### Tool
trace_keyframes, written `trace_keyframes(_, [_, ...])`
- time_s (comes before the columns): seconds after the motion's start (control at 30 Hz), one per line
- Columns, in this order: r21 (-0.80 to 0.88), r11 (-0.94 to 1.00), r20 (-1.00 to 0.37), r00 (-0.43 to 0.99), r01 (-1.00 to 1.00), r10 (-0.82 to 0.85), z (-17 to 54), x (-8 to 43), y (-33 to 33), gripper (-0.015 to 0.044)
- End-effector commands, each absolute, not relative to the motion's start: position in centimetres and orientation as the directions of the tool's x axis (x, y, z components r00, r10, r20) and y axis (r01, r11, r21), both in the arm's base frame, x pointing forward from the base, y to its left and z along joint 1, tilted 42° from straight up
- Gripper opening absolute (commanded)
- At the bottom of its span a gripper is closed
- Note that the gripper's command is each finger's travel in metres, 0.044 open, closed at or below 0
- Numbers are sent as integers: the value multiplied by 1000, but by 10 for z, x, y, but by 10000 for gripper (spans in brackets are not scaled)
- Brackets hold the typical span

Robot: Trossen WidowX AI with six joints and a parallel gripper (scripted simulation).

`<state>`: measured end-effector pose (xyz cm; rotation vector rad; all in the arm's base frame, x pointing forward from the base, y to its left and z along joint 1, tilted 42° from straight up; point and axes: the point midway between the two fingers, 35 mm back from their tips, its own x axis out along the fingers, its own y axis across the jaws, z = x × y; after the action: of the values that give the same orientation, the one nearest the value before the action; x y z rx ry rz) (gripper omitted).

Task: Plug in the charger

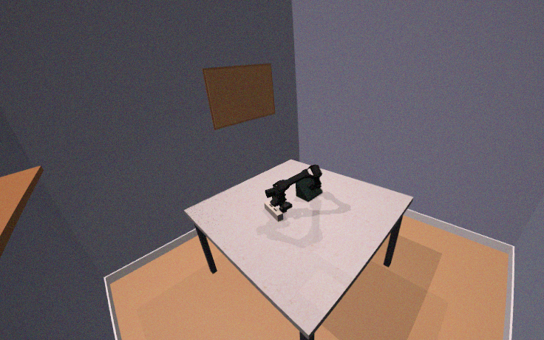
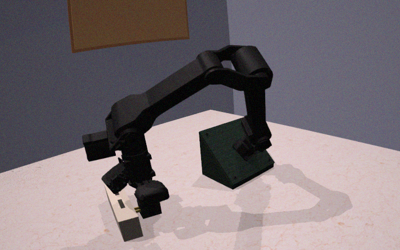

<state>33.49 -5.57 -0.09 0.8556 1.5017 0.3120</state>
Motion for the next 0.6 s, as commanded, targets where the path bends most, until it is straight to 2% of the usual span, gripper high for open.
trace_keyframes(0.0, [662, 678, -735, 97, 320, 671, -1, 335, -55, 0])
trace_keyframes(0.57, [662, 678, -735, 97, 319, 671, -1, 340, -57, 0])
